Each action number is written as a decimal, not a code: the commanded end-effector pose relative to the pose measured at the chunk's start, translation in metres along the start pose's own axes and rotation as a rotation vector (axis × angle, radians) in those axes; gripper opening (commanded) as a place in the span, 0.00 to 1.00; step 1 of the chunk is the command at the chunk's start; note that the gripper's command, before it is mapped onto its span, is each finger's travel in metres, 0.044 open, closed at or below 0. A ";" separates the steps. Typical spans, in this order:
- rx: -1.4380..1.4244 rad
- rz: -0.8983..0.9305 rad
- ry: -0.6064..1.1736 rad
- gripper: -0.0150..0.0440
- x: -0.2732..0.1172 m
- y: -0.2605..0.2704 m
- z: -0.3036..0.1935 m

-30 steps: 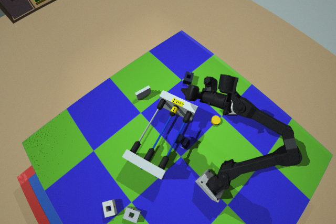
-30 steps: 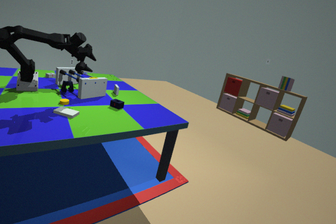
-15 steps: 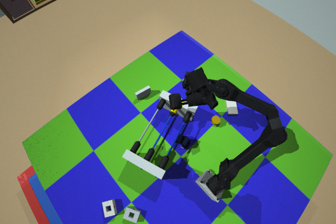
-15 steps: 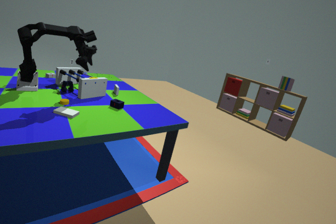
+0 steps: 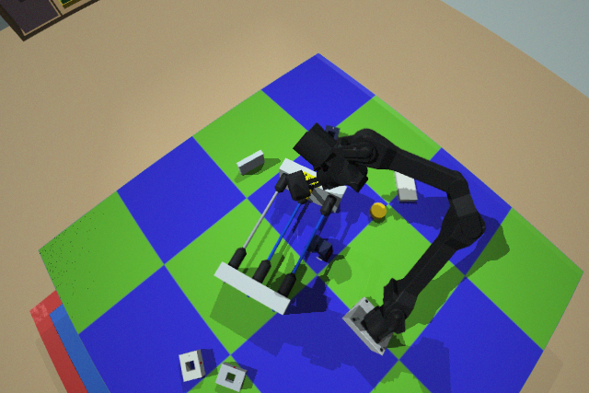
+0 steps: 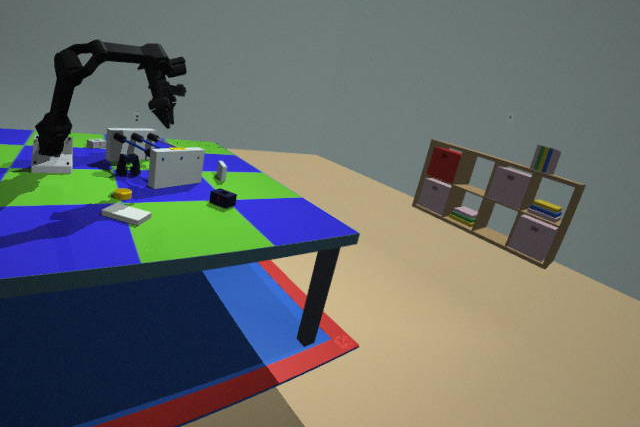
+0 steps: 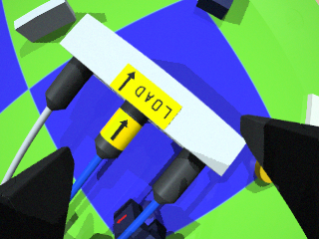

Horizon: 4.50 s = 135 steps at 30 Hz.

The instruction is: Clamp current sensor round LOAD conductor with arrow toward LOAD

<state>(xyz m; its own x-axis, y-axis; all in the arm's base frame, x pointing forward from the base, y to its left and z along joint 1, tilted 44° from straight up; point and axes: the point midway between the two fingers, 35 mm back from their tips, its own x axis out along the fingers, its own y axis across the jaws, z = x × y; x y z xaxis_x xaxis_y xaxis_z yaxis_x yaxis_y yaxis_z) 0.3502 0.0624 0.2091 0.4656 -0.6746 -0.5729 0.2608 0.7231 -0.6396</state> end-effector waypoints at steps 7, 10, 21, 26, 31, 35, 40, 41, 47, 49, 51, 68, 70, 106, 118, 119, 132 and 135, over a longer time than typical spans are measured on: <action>-0.003 -0.010 -0.001 1.00 0.000 0.001 0.001; -0.003 -0.010 -0.001 1.00 0.000 0.001 0.001; -0.383 0.116 0.095 0.81 0.009 0.014 -0.103; -0.574 0.185 0.138 0.81 0.017 0.016 -0.161; -0.581 0.187 0.140 0.81 0.018 0.016 -0.164; -0.581 0.188 0.140 0.81 0.019 0.016 -0.164; -0.581 0.189 0.140 0.81 0.026 0.018 -0.165; -0.581 0.189 0.140 0.81 0.028 0.018 -0.165; -0.580 0.190 0.141 0.81 0.037 0.020 -0.166; -0.580 0.191 0.140 0.81 0.040 0.021 -0.167; -0.580 0.191 0.140 0.81 0.044 0.021 -0.167; -0.580 0.187 0.139 0.81 0.071 0.023 -0.173; -0.580 0.186 0.138 0.81 0.074 0.023 -0.174; -0.580 0.185 0.138 0.33 0.071 0.023 -0.172; -0.581 0.185 0.140 0.25 0.060 0.002 -0.194; -0.582 0.185 0.140 0.25 0.059 -0.001 -0.196; -0.582 0.185 0.140 0.25 0.059 -0.008 -0.206; -0.587 0.185 0.143 0.39 0.058 -0.007 -0.204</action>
<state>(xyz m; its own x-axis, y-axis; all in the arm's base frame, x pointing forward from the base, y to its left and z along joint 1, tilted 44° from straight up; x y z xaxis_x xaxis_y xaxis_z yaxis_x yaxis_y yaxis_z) 0.2026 -0.0119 0.0755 0.3300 -0.5889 -0.7377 -0.3381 0.6559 -0.6749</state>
